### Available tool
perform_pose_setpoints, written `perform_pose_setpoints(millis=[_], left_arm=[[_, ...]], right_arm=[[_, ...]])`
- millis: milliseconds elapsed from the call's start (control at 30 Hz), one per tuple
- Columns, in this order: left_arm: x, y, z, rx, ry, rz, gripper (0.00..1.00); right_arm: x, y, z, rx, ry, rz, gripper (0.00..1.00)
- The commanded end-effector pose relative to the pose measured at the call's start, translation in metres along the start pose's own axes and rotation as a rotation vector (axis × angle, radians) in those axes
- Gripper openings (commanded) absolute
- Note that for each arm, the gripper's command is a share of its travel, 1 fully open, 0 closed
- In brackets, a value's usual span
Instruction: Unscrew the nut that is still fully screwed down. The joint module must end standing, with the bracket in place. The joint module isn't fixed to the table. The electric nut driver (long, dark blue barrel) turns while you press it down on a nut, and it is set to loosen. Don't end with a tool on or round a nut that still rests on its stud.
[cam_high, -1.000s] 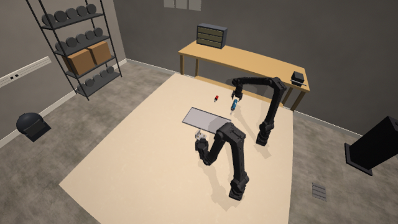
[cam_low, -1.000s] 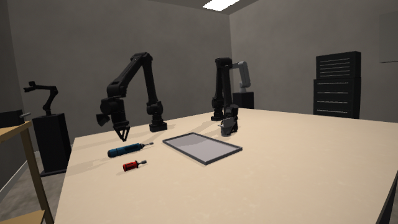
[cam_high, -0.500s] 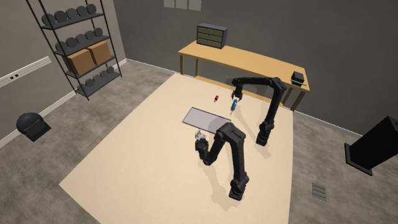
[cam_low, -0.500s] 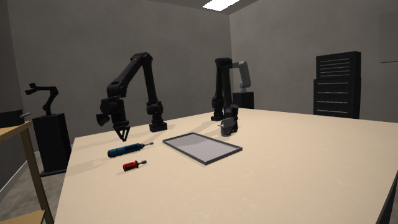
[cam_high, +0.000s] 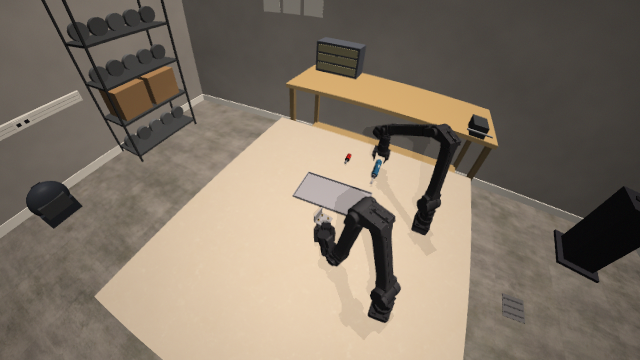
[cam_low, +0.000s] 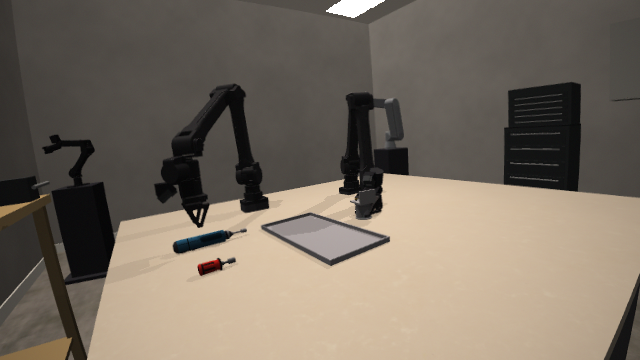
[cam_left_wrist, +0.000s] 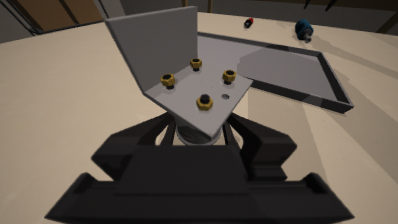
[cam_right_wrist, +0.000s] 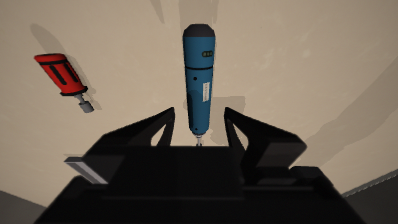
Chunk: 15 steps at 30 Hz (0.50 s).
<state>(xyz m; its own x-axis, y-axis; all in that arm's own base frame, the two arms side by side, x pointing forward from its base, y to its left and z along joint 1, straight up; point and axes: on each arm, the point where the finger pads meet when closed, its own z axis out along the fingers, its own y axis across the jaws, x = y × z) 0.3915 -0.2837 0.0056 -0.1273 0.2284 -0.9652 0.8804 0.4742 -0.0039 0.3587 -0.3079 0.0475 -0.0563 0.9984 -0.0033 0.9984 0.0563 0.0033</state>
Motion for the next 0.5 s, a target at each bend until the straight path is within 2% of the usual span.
perform_pose_setpoints(millis=[0,133,267,333,400,467], left_arm=[[-0.015,-0.004,0.002,0.006,-0.037,0.026,0.59],[-0.015,-0.004,0.002,0.006,-0.037,0.026,0.59],[-0.015,-0.004,0.002,0.006,-0.037,0.026,0.59],[-0.015,-0.004,0.002,0.006,-0.037,0.026,0.59],[-0.015,-0.004,0.002,0.006,-0.037,0.026,0.59],[-0.015,-0.004,0.002,0.006,-0.037,0.026,0.59]], right_arm=[[0.002,0.006,0.009,-0.003,0.001,-0.001,0.65],[0.003,0.005,0.017,-0.001,0.004,-0.001,0.65],[0.001,0.007,0.01,-0.021,-0.016,-0.001,0.65],[-0.002,0.01,0.022,-0.012,-0.007,-0.001,0.65],[-0.008,0.01,0.009,-0.024,-0.021,0.0,0.65],[-0.008,0.01,0.009,-0.024,-0.021,0.0,0.65]])
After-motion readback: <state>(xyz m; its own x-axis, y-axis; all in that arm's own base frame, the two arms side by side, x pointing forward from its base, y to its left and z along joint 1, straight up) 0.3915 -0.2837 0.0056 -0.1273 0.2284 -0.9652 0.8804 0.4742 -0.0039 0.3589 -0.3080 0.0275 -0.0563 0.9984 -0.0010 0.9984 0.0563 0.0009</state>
